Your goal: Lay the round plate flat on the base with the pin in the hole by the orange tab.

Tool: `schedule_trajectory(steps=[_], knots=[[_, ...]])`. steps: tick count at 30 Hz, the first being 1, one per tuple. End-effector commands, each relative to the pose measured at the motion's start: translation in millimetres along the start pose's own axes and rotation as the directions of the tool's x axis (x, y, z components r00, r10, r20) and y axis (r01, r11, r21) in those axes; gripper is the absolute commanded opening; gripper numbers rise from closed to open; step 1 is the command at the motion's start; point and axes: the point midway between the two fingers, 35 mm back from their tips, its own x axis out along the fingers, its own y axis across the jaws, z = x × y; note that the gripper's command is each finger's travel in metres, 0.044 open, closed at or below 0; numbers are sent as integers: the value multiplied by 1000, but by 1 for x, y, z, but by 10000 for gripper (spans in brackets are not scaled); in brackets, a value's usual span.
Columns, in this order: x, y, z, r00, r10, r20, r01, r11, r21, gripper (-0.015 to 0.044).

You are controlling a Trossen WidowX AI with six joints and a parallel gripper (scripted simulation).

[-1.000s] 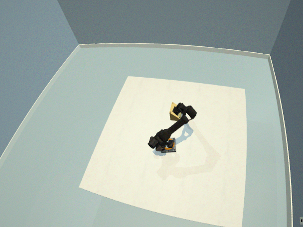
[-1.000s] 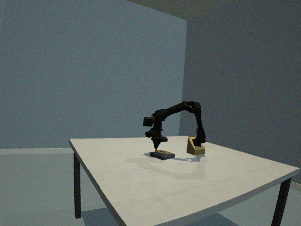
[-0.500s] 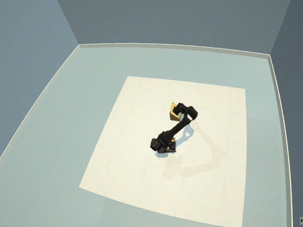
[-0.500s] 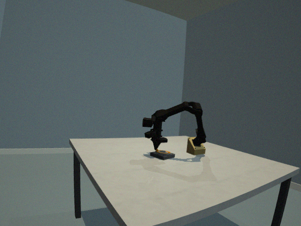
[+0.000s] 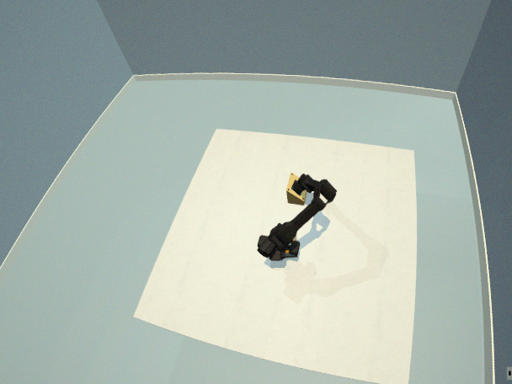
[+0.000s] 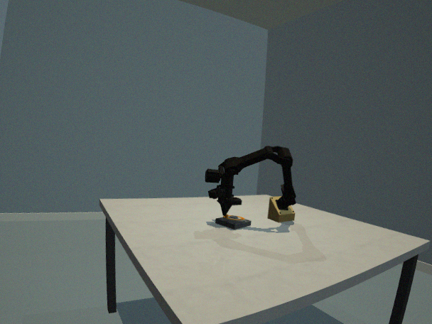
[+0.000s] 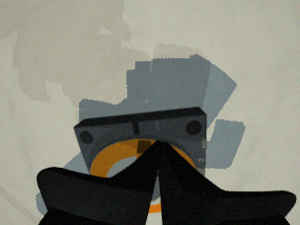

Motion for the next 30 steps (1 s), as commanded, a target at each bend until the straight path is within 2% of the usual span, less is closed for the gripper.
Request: schedule_trajectory(steps=[1, 8, 17, 30], knots=[[0, 6, 0, 1000, 4, -1, -4, 1000, 0, 0], [-2, 11, 1, 1000, 4, -1, -4, 1000, 0, 0], [-46, 9, -1, 1000, 2, -2, -2, 1000, 0, 0], [-39, 9, 0, 1000, 7, -1, -7, 1000, 7, 0]])
